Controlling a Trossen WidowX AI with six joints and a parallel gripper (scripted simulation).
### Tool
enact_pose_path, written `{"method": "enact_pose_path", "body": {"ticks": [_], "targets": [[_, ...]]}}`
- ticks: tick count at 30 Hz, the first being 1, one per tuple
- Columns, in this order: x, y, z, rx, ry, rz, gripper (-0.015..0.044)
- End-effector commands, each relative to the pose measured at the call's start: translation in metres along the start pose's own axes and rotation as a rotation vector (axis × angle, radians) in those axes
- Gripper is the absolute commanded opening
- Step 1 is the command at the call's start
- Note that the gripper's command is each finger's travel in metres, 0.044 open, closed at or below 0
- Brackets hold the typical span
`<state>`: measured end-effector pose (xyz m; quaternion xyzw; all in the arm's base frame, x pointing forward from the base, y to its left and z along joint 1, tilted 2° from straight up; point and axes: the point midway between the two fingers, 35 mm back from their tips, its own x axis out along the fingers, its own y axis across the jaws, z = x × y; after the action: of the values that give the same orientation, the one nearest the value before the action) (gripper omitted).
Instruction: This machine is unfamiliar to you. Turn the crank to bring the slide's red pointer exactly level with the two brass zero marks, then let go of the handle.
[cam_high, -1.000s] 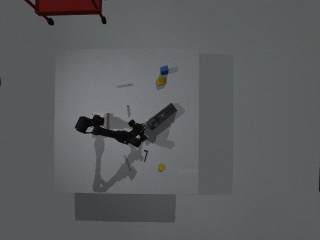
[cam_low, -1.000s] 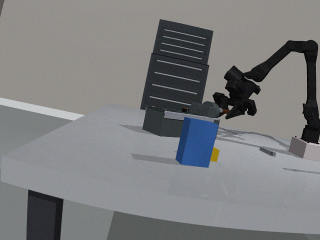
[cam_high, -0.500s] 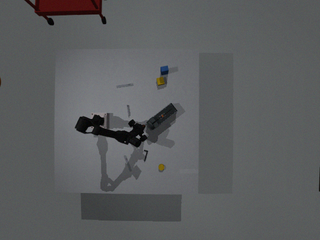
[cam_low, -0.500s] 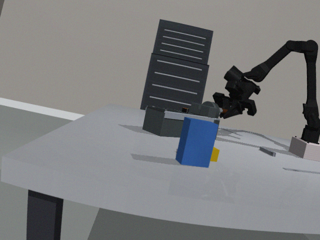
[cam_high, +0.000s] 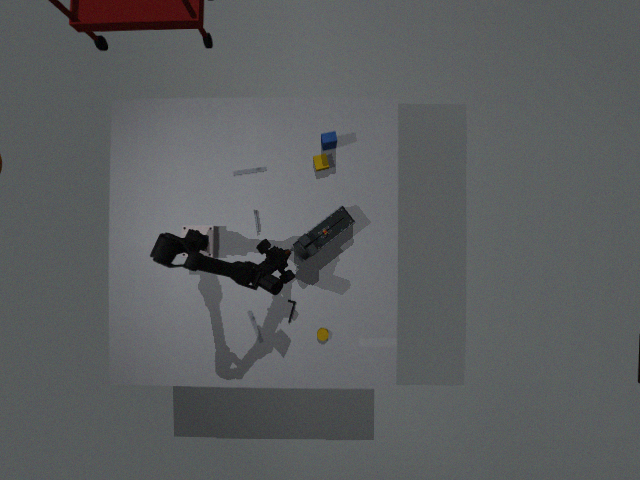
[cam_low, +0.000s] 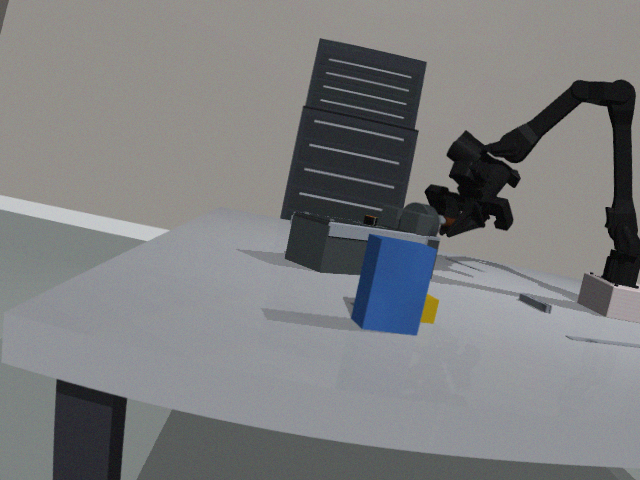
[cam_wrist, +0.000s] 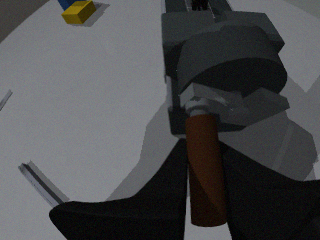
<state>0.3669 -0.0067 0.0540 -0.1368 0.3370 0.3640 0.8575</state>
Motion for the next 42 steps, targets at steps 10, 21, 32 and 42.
{"method": "enact_pose_path", "body": {"ticks": [10,21,32,42], "targets": [[-0.008,-0.006,0.008,-0.005,-0.006,-0.008,0.0],[-0.01,-0.009,0.009,-0.005,-0.006,-0.008,0.0],[-0.011,-0.012,0.011,-0.005,-0.006,-0.008,0.0],[-0.012,-0.015,0.011,-0.006,-0.006,-0.008,0.0]]}}
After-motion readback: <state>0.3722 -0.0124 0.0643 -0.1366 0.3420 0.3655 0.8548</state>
